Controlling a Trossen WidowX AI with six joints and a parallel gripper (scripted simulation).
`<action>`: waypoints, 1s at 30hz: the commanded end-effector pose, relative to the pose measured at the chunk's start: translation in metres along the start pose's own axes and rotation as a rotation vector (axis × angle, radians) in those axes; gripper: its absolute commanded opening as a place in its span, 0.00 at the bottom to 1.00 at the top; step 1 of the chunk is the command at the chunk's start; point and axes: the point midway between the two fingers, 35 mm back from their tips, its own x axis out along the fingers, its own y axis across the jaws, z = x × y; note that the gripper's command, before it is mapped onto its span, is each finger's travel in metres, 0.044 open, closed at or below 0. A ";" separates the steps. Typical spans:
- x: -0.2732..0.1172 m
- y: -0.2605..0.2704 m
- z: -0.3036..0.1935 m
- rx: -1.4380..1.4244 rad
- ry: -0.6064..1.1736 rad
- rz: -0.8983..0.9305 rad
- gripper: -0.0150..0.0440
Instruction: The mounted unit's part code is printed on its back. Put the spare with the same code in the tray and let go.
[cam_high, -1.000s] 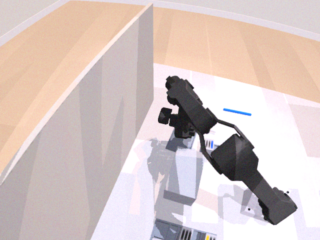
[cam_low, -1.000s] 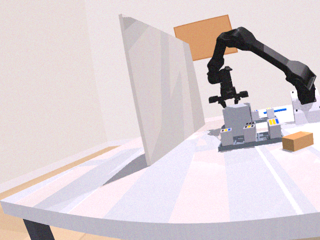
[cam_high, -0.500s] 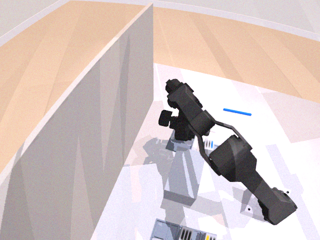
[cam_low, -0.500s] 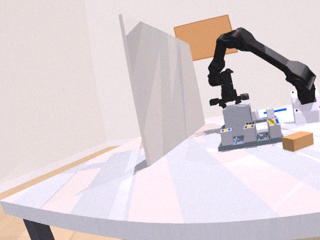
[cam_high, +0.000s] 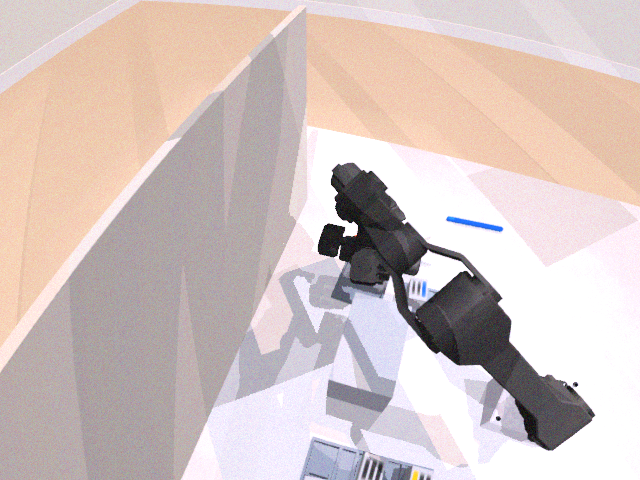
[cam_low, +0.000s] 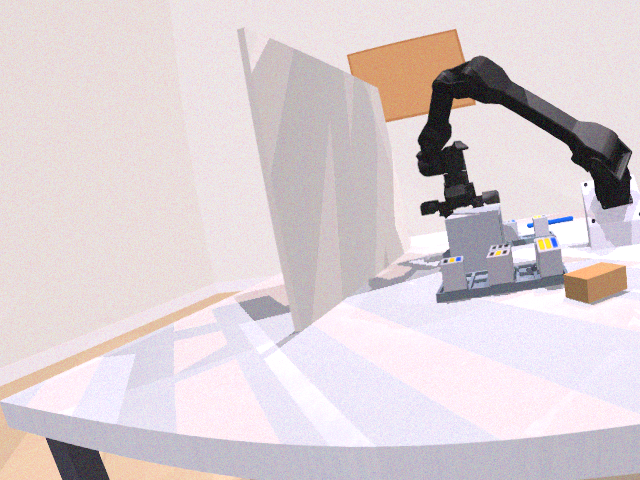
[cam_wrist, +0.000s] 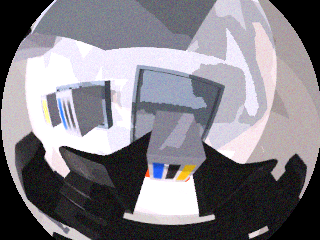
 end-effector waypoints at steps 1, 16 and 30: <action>0.000 0.000 0.000 0.000 0.000 0.000 0.43; -0.012 -0.001 -0.001 0.001 0.001 0.000 1.00; -0.107 0.000 -0.003 0.013 0.008 -0.022 1.00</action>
